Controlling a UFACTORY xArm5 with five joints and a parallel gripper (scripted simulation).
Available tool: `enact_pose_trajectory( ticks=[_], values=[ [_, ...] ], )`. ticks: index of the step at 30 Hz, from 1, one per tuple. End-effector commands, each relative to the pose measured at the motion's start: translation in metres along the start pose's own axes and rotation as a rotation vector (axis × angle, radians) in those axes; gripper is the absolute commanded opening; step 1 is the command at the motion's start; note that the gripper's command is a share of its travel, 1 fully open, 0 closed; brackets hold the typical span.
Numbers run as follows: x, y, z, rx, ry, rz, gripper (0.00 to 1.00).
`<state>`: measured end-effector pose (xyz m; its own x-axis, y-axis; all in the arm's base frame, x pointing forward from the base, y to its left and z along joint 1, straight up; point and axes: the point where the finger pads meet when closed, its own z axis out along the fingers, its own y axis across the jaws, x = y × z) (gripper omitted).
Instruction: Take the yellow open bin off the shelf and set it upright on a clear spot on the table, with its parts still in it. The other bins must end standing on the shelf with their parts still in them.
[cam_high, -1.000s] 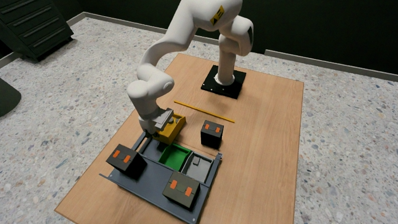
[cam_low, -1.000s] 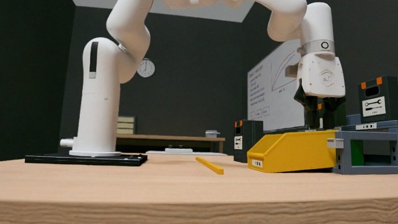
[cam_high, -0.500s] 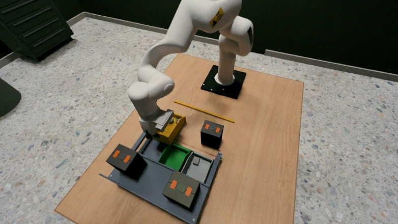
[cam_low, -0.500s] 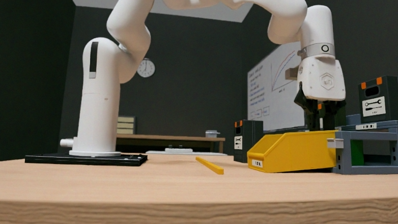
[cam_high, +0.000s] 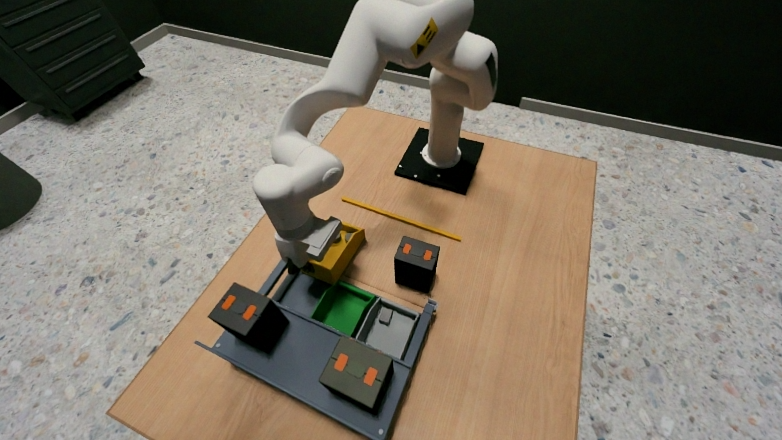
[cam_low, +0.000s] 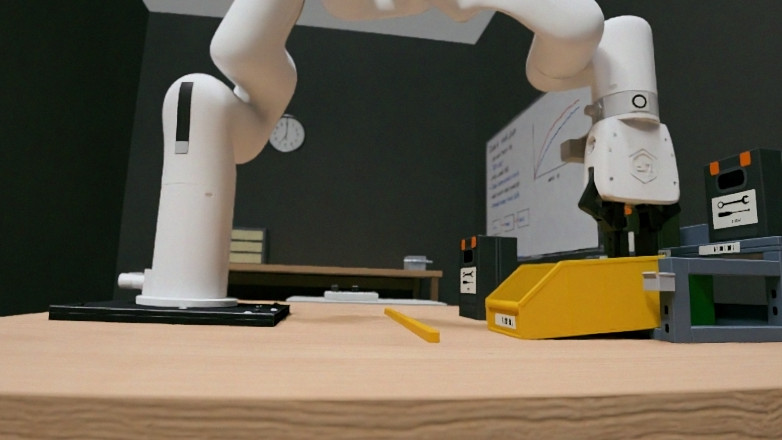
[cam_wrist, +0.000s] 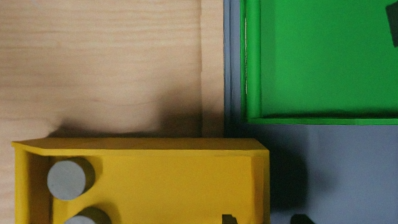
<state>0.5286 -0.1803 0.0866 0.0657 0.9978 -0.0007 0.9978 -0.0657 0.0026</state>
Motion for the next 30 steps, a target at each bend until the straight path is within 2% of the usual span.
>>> enact_pose_trajectory(
  ticks=[1,30],
  values=[
    [-0.0003,0.0013,0.0006,-0.005,0.002,0.0,0.34],
    [-0.0003,0.0015,0.0105,-0.005,0.002,0.0,0.34]
  ],
)
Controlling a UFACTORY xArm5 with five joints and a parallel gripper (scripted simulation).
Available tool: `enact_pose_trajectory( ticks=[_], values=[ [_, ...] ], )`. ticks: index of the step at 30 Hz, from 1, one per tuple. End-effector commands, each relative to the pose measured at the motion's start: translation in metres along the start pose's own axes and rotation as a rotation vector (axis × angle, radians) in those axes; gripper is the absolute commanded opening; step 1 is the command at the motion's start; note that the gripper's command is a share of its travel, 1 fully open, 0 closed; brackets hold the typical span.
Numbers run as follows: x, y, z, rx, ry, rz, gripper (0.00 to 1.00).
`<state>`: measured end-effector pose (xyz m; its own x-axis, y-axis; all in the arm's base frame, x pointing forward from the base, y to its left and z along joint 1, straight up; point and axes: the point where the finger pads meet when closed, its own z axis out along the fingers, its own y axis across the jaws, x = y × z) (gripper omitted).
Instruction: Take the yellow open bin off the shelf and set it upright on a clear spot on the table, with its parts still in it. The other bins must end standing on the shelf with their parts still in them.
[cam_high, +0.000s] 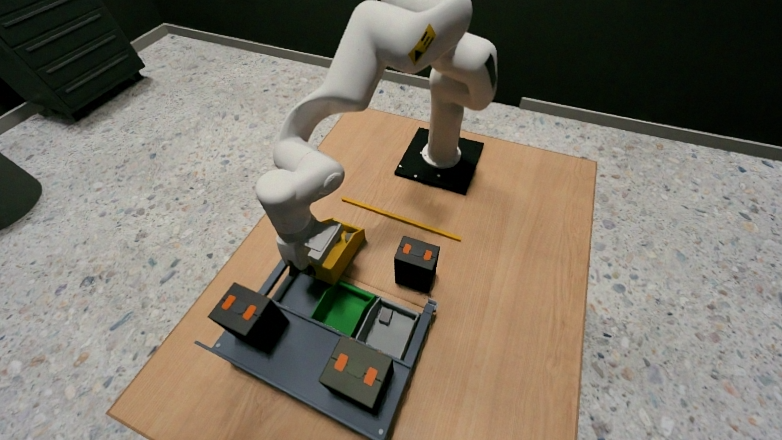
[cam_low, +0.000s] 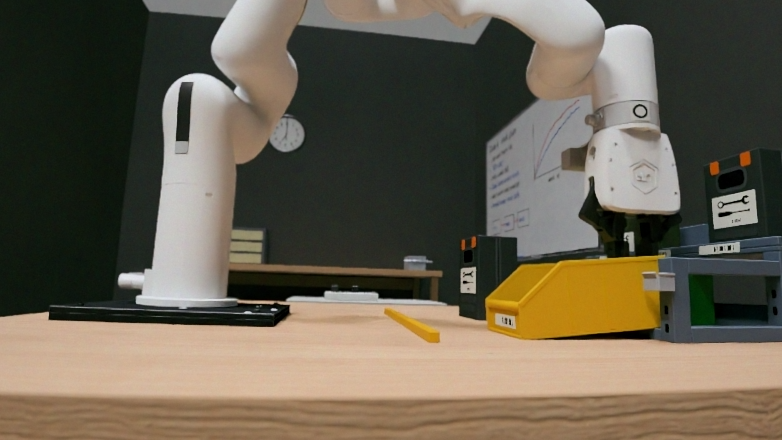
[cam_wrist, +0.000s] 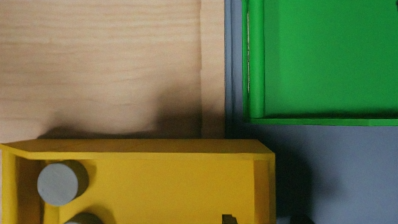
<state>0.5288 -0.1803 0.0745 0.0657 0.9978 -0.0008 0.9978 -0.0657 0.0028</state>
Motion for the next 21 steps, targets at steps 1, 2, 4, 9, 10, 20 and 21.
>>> enact_pose_trajectory(
  ticks=[1,2,4,9,10,20,21],
  values=[
    [-0.0003,0.0012,-0.0016,-0.005,0.002,0.0,0.34],
    [-0.0003,0.0012,-0.0016,-0.005,0.002,0.0,0.34],
    [-0.0003,0.0012,-0.0016,-0.005,0.002,0.0,0.34],
    [-0.0003,0.0012,-0.0016,-0.005,0.002,0.0,0.34],
    [-0.0003,0.0012,-0.0016,-0.005,0.002,0.0,0.34],
    [-0.0003,0.0012,-0.0016,-0.004,-0.001,0.0,0.12],
    [-0.0003,0.0012,-0.0016,-0.004,-0.001,0.0,0.12]
  ],
)
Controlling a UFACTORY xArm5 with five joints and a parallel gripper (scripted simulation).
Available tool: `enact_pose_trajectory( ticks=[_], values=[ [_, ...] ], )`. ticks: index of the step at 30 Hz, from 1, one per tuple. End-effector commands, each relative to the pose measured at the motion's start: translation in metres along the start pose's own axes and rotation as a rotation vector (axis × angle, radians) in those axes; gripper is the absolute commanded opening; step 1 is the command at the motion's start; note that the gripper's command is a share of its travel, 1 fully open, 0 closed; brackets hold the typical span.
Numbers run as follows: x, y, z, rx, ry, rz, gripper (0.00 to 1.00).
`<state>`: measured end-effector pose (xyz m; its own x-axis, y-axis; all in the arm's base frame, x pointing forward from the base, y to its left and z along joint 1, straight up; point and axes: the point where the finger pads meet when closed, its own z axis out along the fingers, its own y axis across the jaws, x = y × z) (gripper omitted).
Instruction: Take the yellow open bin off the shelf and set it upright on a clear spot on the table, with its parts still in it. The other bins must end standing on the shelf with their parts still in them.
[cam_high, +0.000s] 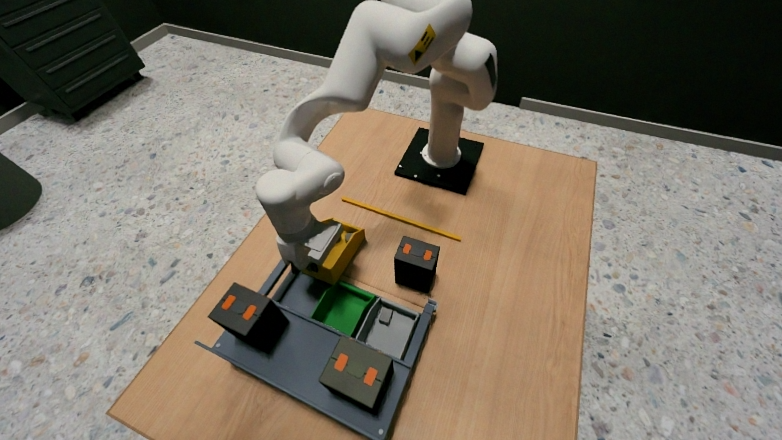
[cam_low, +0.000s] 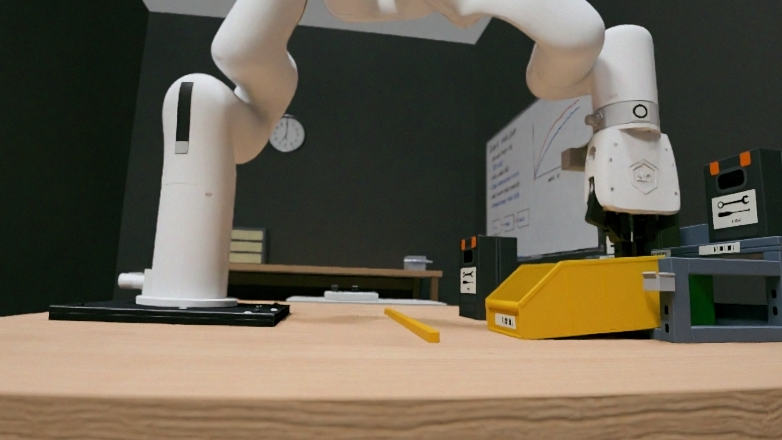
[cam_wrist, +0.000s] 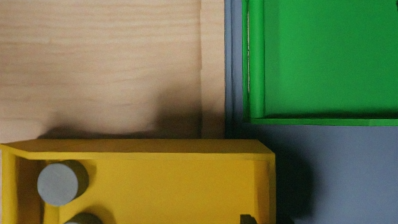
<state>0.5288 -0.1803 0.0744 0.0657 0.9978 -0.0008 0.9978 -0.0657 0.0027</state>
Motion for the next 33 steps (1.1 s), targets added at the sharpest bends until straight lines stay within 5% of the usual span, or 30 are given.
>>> enact_pose_trajectory(
  ticks=[1,33],
  values=[
    [-0.0003,0.0012,-0.0017,-0.004,-0.001,0.0,0.12],
    [-0.0003,0.0013,-0.0017,-0.004,-0.001,0.0,0.1]
  ],
)
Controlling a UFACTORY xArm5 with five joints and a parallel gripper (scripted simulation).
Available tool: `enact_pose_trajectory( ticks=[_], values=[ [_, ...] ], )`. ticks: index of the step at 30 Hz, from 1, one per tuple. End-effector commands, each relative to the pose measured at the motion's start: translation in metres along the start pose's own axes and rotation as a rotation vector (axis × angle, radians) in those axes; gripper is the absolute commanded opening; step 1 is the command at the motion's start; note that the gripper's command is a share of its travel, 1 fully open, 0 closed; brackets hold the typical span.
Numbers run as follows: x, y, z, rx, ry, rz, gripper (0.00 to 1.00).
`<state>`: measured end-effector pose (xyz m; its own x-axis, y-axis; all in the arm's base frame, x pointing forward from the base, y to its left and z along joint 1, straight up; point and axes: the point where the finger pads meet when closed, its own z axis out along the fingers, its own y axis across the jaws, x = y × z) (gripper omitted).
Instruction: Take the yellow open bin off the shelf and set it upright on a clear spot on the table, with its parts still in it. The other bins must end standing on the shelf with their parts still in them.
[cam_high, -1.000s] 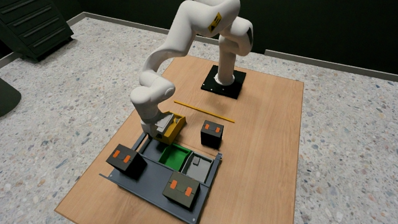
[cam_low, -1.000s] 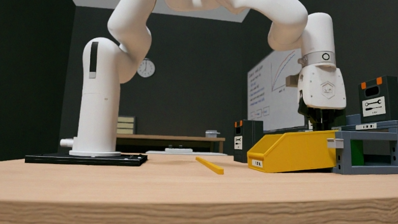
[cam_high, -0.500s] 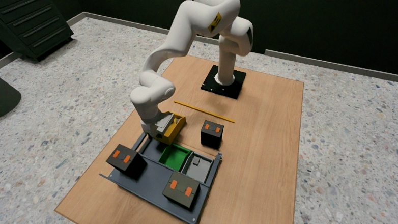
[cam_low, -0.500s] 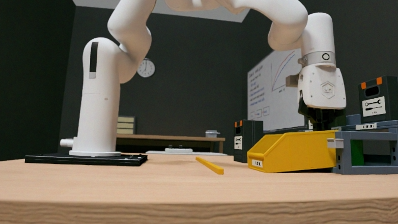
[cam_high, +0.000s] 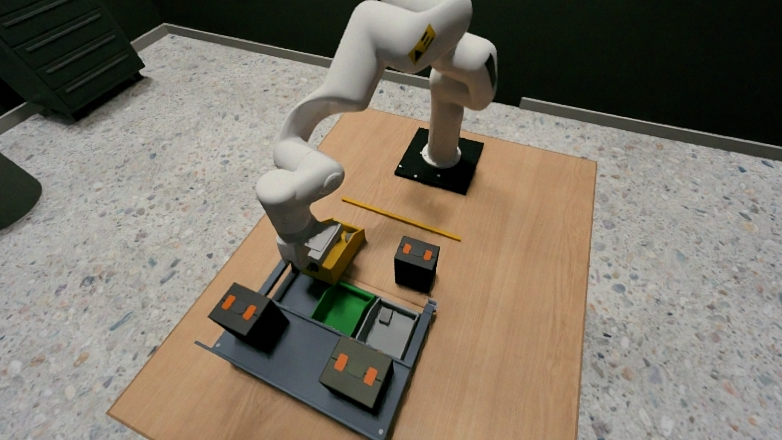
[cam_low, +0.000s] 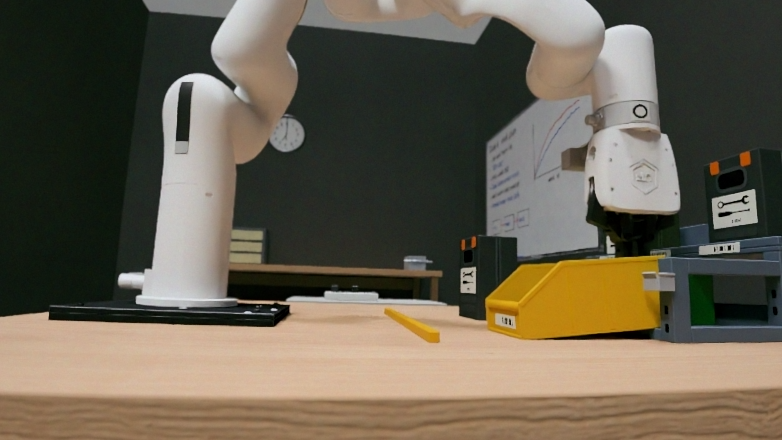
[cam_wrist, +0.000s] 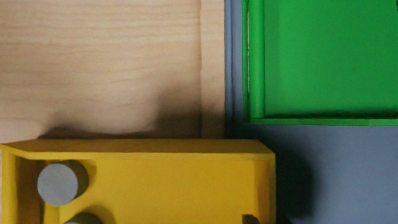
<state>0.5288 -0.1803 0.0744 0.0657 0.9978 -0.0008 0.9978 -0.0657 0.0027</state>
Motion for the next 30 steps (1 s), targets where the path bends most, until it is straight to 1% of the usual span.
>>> enact_pose_trajectory(
  ticks=[1,30],
  values=[
    [-0.0003,0.0013,-0.0017,-0.004,-0.001,0.0,0.09],
    [-0.0003,0.0013,-0.0017,-0.004,-0.001,0.0,0.06]
  ],
)
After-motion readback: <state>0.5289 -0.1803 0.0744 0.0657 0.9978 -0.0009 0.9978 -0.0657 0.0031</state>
